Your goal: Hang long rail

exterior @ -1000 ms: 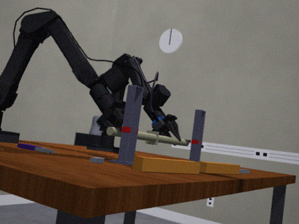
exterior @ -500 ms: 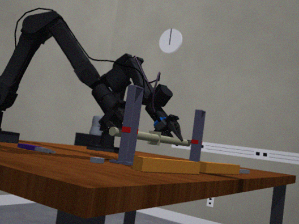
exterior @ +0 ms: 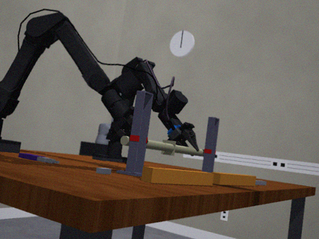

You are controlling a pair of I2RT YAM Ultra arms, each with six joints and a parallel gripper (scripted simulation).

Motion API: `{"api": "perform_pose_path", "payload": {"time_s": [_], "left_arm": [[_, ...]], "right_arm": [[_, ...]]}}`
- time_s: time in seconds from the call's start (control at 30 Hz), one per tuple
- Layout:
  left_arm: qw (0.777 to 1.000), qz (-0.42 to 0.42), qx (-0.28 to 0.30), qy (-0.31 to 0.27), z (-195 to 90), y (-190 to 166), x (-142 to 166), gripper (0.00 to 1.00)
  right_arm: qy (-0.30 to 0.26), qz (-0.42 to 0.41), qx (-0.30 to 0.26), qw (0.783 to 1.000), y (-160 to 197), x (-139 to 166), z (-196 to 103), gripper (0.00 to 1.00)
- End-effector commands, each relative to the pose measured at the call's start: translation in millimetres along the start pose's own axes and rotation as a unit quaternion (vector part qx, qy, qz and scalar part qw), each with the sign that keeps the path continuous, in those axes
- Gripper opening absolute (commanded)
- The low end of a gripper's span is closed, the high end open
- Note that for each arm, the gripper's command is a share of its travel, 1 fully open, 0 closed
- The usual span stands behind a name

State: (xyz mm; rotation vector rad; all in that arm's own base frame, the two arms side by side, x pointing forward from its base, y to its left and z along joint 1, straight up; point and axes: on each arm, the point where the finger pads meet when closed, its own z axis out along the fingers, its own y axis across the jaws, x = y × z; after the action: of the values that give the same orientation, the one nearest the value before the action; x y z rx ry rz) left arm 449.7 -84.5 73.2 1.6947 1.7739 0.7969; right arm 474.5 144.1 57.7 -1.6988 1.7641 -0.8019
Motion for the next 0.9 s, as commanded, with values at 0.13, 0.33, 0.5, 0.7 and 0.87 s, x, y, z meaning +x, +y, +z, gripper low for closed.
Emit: {"api": "perform_pose_path", "payload": {"time_s": [0.13, 0.33, 0.5, 0.7, 0.87], "left_arm": [[0.999, -0.005, -0.05, 0.0, -6.0, 40.8, 0.6, 0.19], [0.999, -0.004, -0.052, 0.0, -3.2, 44.7, 0.6, 0.19], [0.999, -0.004, -0.052, 0.0, -3.2, 44.7, 0.6, 0.19], [0.999, -0.004, -0.052, 0.0, 2.4, 36.1, 0.4, 0.19], [0.999, -0.004, -0.052, 0.0, 2.4, 36.1, 0.4, 0.19]], "right_arm": [[-0.004, 0.012, 0.045, 0.999, -38.2, -2.2, -5.3, 0.18], [-0.004, 0.012, 0.047, 0.999, -42.1, -2.2, -2.6, 0.18], [-0.004, 0.012, 0.047, 0.999, -42.1, -2.2, -2.6, 0.18], [-0.004, 0.012, 0.047, 0.999, -33.3, -2.3, 3.0, 0.18], [-0.004, 0.012, 0.047, 0.999, -33.3, -2.3, 3.0, 0.18]]}}
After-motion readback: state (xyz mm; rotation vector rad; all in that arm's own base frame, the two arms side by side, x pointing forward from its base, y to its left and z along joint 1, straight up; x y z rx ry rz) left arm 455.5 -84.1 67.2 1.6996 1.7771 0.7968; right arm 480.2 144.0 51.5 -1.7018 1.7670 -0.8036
